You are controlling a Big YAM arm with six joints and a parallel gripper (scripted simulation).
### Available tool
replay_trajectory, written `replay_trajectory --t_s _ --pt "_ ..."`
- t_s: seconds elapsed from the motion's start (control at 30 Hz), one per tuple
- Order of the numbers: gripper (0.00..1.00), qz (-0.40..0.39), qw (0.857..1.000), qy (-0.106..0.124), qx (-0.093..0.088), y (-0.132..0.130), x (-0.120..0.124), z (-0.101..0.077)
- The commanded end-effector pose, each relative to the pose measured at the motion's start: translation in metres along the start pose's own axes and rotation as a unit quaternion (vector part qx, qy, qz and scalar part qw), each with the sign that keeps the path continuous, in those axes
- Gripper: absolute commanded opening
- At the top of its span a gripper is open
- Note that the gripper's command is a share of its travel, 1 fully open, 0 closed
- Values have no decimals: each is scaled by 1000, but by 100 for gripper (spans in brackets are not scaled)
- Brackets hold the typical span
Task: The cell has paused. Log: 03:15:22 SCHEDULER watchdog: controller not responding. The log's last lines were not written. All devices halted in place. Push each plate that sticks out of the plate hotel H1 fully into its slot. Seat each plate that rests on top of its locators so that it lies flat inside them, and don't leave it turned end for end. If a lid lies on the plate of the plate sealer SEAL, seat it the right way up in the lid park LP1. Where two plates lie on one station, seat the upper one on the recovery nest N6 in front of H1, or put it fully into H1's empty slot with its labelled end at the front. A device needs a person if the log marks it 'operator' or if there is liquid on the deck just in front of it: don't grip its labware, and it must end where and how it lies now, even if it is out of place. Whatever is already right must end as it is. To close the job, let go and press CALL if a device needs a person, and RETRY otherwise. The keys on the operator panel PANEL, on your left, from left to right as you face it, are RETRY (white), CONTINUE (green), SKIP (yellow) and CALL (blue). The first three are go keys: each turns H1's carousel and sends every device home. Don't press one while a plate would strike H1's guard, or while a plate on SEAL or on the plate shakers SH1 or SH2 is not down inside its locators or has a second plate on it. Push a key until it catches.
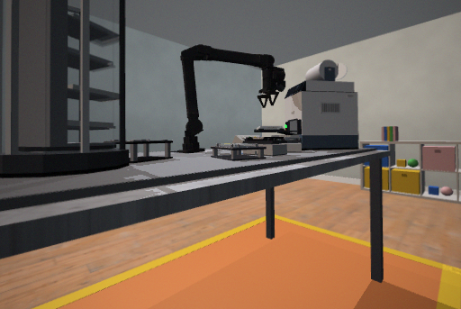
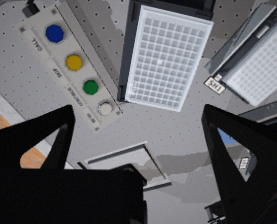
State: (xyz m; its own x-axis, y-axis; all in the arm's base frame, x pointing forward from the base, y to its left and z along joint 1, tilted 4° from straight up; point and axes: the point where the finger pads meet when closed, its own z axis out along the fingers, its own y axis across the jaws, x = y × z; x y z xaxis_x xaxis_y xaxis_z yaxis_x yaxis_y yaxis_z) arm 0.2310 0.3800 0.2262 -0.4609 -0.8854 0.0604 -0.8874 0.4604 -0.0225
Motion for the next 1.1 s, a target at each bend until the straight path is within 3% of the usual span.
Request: replay_trajectory --t_s 0.0,0.2,0.5,1.07 --pt "100 10 1000 -4 0 11 0 1" --pt "100 10 1000 -9 -1 31 1 -4" --pt "100 -72 997 -9 0 22 1 -3" --pt "100 -246 969 -9 1 24 1 -3"
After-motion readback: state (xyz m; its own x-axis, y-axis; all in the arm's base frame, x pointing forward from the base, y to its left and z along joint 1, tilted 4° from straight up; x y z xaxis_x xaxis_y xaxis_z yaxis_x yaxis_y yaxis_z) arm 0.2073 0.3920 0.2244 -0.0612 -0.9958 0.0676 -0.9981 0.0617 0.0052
